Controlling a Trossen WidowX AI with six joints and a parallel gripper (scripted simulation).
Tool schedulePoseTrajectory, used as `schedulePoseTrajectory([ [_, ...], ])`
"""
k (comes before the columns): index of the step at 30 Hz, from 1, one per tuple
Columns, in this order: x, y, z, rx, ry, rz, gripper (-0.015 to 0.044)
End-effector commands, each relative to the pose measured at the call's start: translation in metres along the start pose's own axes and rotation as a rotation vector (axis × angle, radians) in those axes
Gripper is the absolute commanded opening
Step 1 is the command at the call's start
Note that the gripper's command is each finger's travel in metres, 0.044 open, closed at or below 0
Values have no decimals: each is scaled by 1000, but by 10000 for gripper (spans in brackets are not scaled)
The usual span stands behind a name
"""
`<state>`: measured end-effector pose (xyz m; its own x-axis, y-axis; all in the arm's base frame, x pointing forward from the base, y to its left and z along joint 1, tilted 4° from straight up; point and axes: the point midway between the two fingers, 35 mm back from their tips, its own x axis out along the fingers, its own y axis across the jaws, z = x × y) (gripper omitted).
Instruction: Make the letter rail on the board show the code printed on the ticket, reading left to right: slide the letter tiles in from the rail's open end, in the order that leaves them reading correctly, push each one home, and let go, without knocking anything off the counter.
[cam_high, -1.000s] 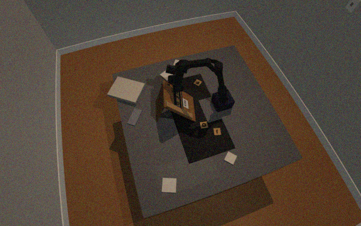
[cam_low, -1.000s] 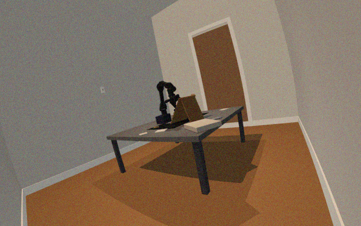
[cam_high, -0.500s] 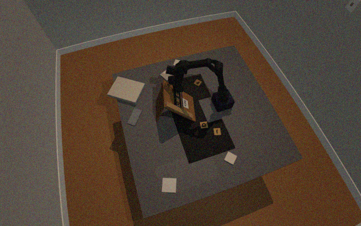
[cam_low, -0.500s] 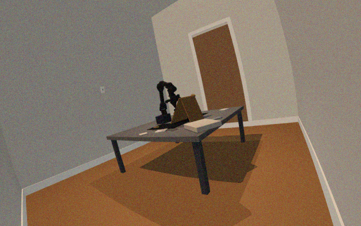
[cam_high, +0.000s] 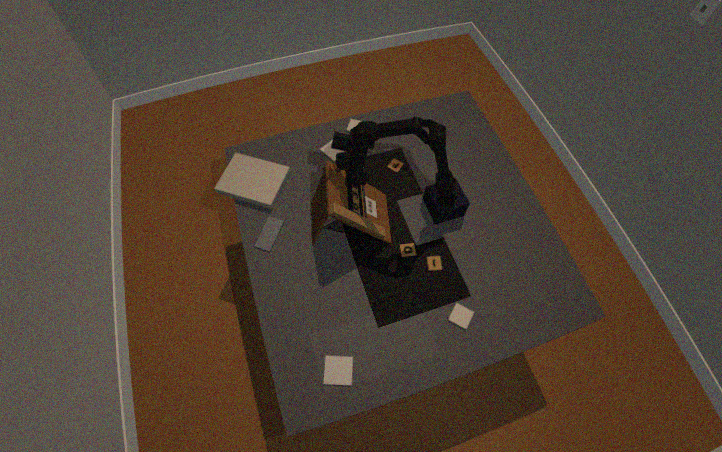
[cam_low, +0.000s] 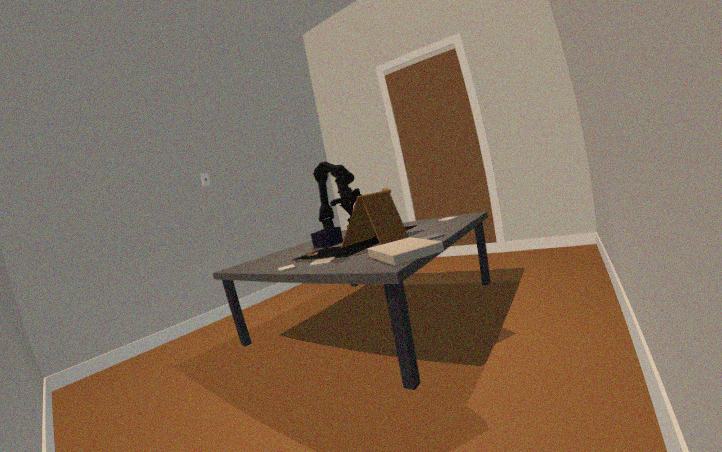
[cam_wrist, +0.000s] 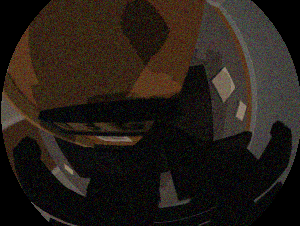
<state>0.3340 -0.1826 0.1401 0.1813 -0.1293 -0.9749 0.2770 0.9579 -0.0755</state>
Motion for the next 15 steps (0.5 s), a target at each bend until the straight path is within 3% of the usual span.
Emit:
schedulePoseTrajectory([
  [1,0,3,1,1,-3,4,0],
  [15,-12,0,-11,1,-2,4,0],
])
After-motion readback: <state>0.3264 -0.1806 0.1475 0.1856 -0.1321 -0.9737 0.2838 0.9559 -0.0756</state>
